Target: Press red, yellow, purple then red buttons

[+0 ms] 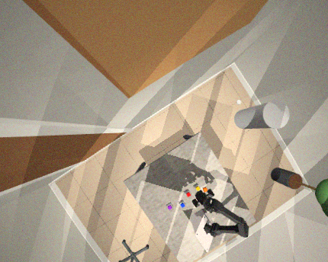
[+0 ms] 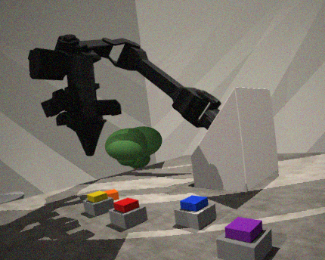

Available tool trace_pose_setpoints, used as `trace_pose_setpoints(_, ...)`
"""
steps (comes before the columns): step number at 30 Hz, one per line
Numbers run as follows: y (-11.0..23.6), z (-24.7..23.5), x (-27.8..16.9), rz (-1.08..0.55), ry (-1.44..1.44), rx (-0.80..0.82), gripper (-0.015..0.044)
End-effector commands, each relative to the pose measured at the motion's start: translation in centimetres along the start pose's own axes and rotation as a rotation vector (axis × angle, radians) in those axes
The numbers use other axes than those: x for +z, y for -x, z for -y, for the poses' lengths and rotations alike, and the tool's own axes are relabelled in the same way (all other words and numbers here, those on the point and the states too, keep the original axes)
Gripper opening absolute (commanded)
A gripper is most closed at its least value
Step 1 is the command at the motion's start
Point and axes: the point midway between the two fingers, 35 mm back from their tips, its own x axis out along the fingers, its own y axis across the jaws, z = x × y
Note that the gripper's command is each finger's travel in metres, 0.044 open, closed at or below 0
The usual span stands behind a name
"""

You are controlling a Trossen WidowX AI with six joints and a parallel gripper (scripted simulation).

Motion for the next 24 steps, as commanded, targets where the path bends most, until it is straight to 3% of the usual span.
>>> trace_pose_setpoints(1,0.7,0.0,0.0,-0.007,-0.009,0.001,0.0020)
trace_pose_setpoints(10,2.0,-14.5,3.7,0.009,0.021,0.052,0.0020)
trace_pose_setpoints(19,1.4,-30.3,0.5,-0.004,-0.001,0.027,0.0020)
trace_pose_setpoints(24,1.0,-32.5,-0.6,-0.006,-0.012,0.015,0.0020)
